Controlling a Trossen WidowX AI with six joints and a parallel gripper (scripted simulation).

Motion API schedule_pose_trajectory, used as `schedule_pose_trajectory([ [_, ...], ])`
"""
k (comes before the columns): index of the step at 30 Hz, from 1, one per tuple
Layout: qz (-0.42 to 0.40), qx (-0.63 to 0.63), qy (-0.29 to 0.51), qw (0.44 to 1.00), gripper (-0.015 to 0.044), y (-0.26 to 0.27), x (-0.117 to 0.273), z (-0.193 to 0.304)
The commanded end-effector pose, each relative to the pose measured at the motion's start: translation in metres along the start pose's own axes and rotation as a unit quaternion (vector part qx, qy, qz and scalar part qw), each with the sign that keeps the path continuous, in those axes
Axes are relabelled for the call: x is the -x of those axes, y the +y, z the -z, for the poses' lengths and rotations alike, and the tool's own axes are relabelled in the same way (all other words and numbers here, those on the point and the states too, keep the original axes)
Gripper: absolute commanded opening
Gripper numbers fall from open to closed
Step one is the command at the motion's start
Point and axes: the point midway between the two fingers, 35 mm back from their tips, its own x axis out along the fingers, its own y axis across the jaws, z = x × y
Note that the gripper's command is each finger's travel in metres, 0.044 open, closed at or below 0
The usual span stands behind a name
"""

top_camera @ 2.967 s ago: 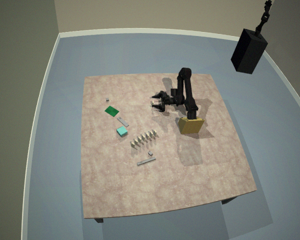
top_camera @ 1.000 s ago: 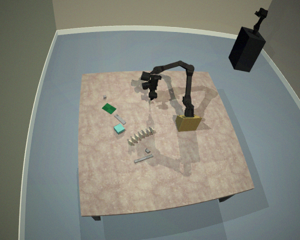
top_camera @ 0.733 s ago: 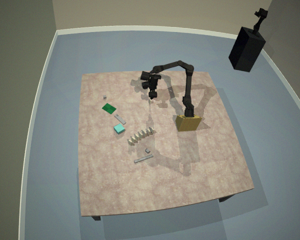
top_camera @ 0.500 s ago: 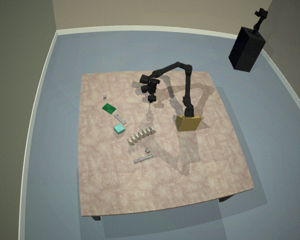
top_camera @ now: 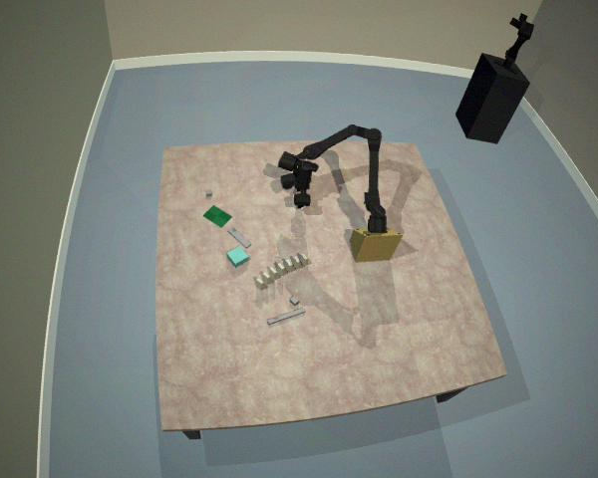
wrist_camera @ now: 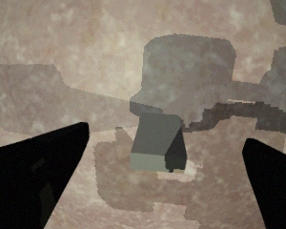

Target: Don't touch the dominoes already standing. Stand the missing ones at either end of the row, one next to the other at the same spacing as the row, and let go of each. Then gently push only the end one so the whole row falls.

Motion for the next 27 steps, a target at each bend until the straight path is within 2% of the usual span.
schedule_pose_trajectory([
  [1,-0.004,0.006,0.005,1.000,0.0414,0.004,-0.006,0.003],
  [13,-0.004,0.006,0.005,1.000,0.0107,0.004,-0.006,0.003],
  [23,-0.004,0.006,0.005,1.000,0.0107,0.004,-0.003,0.002],
  [27,-0.011,0.004,0.006,1.000,0.0107,0.006,0.052,-0.007],
])
